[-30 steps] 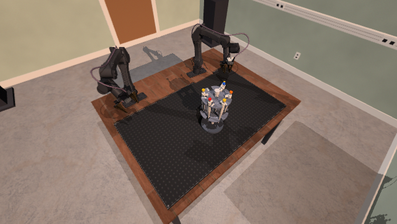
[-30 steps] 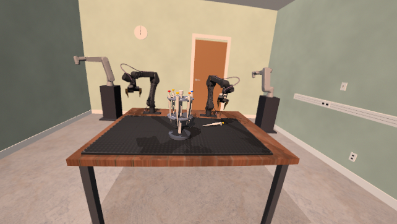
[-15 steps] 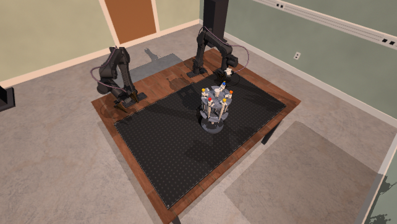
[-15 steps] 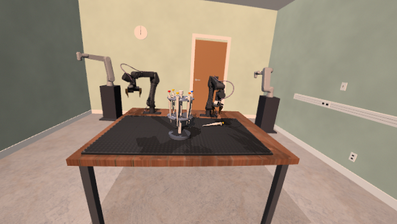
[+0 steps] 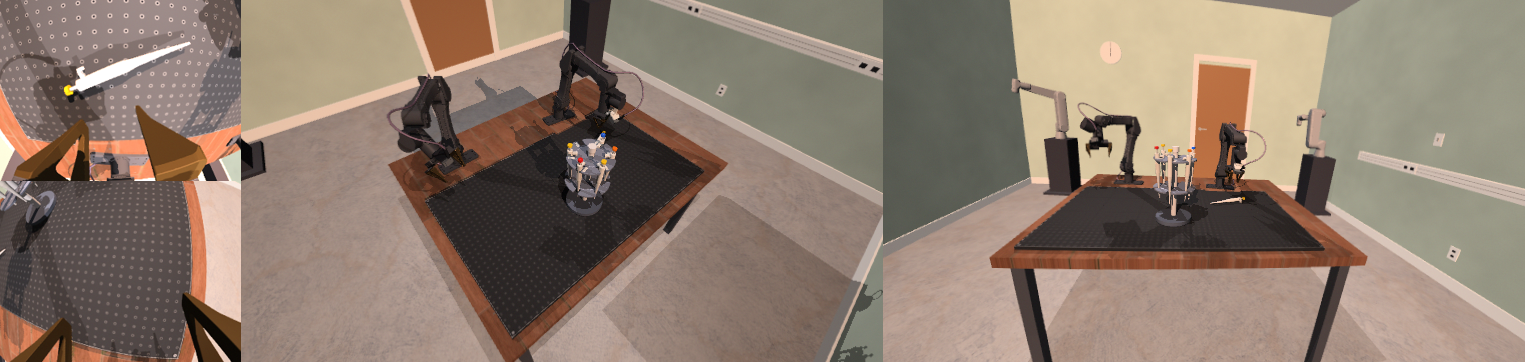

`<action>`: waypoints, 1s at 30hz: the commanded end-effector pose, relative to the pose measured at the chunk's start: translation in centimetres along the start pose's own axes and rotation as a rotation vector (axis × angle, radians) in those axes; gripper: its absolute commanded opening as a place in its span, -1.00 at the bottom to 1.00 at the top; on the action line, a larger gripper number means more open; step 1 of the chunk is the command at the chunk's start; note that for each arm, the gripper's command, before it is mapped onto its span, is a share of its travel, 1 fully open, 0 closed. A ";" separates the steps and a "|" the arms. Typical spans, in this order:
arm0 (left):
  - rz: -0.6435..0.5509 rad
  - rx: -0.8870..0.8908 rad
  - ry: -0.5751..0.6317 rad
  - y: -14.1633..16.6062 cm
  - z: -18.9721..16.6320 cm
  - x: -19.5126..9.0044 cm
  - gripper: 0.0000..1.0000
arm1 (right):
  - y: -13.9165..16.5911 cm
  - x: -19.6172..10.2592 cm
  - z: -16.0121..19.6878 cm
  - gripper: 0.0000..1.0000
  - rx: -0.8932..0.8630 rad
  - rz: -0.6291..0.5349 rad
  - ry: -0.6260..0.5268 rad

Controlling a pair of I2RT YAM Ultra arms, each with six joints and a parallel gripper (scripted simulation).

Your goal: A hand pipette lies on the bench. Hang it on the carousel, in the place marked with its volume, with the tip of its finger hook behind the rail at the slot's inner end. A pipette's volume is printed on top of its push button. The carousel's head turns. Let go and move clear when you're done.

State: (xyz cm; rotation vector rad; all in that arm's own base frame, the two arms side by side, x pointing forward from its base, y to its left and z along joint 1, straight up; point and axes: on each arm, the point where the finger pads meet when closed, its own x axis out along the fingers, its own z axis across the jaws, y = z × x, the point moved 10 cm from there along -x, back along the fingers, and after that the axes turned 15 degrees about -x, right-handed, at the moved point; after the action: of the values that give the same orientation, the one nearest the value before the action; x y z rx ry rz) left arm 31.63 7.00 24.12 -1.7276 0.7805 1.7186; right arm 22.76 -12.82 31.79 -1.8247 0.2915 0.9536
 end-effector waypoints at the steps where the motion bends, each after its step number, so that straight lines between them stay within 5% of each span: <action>1: -0.022 -0.213 -0.006 -0.4 0.3 -0.9 0.09 | -0.3 -0.3 -0.4 1.00 -0.014 -0.023 0.012; 30: -0.023 -1.093 0.004 -0.4 0.3 -0.9 0.09 | -0.3 -0.3 -0.4 1.00 -0.014 -0.023 0.012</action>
State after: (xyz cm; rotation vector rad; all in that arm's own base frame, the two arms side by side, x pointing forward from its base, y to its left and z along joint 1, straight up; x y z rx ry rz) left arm 31.57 6.99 24.12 -2.2539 -0.0626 2.2600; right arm 22.76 -12.82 31.79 -1.8247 0.2915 0.9536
